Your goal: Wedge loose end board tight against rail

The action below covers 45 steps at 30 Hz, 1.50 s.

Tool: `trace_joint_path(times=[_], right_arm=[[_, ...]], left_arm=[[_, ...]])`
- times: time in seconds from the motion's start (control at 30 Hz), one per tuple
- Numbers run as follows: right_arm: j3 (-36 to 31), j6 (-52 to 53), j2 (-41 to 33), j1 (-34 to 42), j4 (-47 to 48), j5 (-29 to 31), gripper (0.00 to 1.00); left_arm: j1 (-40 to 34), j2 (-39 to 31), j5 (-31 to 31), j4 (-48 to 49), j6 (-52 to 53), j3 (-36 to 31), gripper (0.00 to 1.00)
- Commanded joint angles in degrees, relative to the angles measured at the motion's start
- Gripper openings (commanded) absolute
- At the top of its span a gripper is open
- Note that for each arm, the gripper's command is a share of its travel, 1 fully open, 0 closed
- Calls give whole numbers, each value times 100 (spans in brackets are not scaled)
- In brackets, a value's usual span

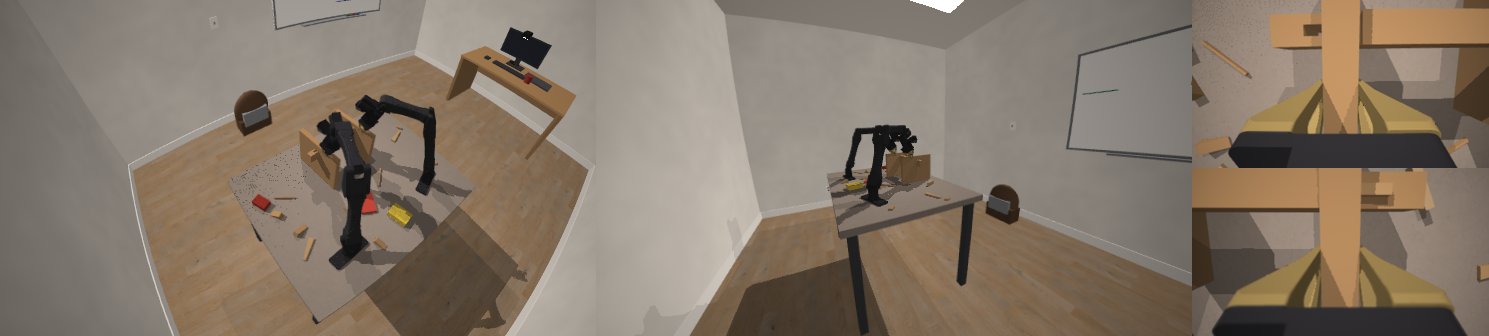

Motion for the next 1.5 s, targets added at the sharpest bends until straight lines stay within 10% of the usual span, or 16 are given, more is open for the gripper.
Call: trace_joint_path(times=[0.0, 0.7, 0.73, 1.47], right_arm=[[163, 19, -299, 3, 202, 71, 0], [296, 63, 0, 416, 606, -774, 0], [165, 132, -250, 58, 216, 122, 0], [185, 71, -282, 87, 213, 128, 0]], left_arm=[[-29, -258, -77, 148, -5, 115, 0], [-29, -257, -78, 148, 17, 115, 0], [-30, -257, -79, 147, 26, 116, 40], [-11, -143, -78, -188, 18, 451, 40]])
